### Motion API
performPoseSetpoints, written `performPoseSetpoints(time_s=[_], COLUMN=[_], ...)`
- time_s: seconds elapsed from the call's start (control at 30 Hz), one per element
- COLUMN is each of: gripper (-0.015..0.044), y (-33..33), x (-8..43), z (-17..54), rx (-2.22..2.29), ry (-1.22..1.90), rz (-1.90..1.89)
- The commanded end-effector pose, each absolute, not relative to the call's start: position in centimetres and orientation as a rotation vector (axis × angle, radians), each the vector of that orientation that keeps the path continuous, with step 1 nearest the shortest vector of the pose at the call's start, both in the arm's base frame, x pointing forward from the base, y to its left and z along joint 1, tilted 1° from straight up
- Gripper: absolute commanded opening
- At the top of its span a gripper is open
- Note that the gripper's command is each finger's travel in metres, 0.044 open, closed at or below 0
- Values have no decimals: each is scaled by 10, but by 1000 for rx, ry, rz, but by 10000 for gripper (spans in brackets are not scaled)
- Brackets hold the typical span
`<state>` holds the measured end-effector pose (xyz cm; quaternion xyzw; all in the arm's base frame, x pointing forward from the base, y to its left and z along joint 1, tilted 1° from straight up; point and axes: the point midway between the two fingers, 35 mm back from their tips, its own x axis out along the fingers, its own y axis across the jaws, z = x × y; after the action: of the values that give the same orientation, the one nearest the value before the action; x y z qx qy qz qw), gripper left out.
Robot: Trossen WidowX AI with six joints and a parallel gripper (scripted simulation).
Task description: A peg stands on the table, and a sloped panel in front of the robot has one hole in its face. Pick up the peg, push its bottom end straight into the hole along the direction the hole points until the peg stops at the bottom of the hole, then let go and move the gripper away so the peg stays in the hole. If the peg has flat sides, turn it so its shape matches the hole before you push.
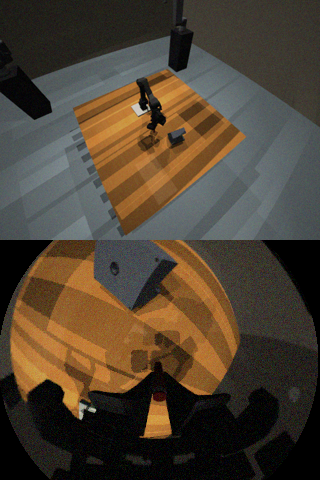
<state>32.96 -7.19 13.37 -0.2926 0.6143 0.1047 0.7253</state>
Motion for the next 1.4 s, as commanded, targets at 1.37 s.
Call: performPoseSetpoints(time_s=[1.37], gripper=[0], y=[-19], x=[339], z=[128], rx=[-990], ry=[1140], rz=[268])
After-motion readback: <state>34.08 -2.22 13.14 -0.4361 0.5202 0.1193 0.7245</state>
